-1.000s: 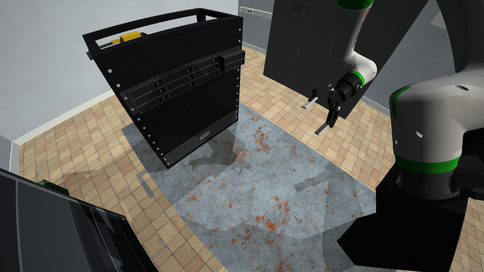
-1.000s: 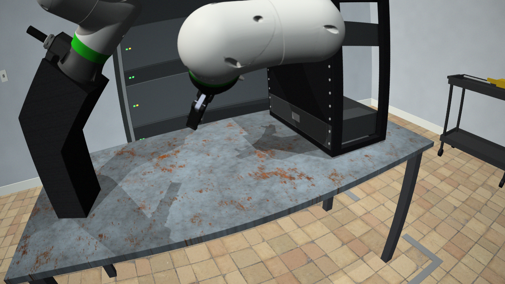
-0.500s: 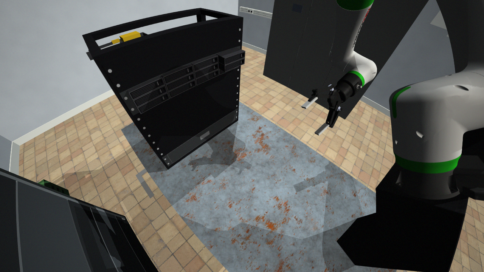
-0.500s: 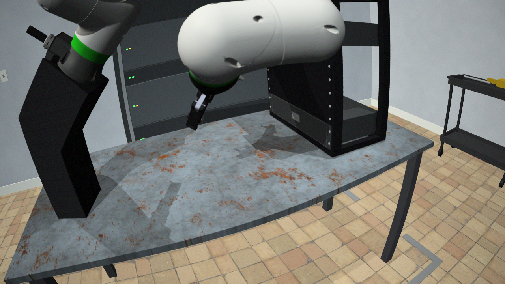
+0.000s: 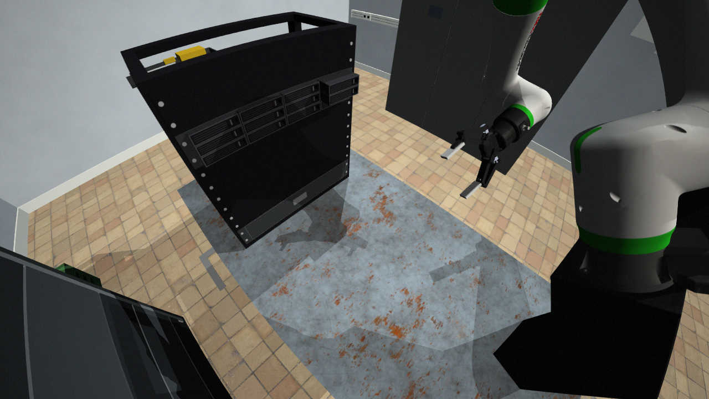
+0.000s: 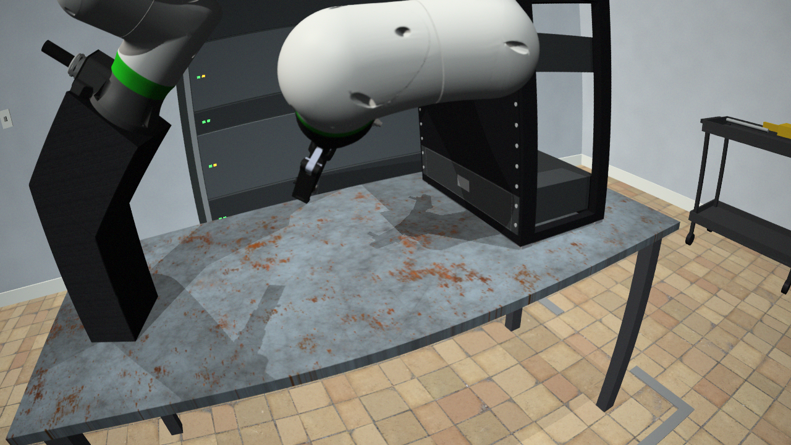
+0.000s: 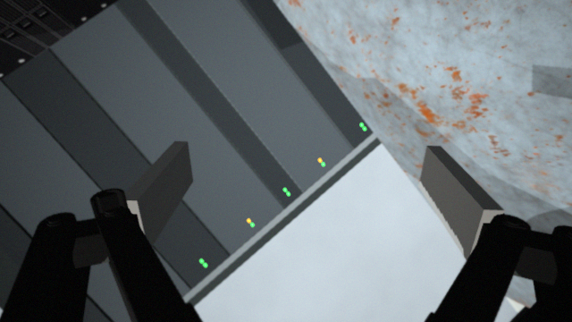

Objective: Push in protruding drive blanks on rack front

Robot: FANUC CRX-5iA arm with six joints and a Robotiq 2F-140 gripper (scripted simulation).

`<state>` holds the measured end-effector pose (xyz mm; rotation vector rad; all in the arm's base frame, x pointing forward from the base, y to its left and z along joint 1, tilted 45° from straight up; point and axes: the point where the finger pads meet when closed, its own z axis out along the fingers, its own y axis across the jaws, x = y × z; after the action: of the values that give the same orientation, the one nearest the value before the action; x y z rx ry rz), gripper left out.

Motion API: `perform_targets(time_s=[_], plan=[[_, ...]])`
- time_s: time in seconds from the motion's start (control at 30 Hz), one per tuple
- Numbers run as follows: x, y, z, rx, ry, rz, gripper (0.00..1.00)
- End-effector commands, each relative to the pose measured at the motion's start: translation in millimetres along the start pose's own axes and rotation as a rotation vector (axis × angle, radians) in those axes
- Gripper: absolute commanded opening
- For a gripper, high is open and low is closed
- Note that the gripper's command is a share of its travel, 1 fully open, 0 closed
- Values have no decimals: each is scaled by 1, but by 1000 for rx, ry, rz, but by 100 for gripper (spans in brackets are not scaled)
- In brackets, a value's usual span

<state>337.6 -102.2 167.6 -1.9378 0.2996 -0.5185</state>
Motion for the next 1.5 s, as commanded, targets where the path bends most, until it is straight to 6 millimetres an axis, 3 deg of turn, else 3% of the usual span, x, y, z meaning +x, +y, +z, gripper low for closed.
perform_targets(time_s=[0.0,0.23,0.37,0.73,0.8,0.93,1.3,1.37,1.47], plan=[[0,-4,5,17,2,-6,100],[0,-18,21,68,7,-22,100],[-1,-36,40,135,16,-43,100],[-2,-108,99,384,82,-108,100],[-2,-108,99,384,82,-108,100],[-2,-143,120,499,133,-132,100],[2,-219,148,735,308,-167,100],[2,-219,148,735,308,-167,100],[6,-242,153,803,391,-173,100]])
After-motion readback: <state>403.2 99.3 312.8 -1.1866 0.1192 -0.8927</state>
